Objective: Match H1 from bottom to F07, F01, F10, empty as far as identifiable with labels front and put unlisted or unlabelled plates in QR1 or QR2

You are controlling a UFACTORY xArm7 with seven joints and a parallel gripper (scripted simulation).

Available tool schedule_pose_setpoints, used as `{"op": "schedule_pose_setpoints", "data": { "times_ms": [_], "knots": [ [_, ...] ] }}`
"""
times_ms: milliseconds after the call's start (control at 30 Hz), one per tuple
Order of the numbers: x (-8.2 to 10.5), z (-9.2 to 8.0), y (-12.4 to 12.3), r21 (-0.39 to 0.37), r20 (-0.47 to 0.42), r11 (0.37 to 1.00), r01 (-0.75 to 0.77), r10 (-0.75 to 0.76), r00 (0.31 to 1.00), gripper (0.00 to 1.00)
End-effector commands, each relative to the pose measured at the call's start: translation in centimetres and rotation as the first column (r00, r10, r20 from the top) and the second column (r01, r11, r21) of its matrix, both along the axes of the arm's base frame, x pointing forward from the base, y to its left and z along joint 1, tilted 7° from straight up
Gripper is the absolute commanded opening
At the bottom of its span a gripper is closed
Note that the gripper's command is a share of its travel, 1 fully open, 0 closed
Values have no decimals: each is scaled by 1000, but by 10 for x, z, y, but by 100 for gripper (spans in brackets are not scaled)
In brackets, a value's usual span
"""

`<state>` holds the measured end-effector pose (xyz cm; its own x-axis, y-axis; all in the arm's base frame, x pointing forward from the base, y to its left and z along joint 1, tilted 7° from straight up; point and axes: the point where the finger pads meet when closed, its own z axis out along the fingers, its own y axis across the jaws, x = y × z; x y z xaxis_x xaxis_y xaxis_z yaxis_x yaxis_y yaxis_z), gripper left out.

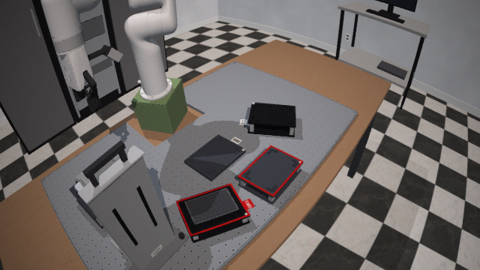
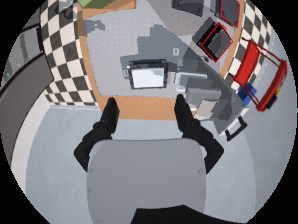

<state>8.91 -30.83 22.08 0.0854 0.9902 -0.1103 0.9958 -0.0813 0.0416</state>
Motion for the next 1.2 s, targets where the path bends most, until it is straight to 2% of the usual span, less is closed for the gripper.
{"op": "schedule_pose_setpoints", "data": {
  "times_ms": [0,1167],
  "knots": [
    [0,-4,-1,-3,1,1000,0,0,1000,100],
    [2,-56,-7,-3,1,1000,0,0,1000,100]
  ]
}}
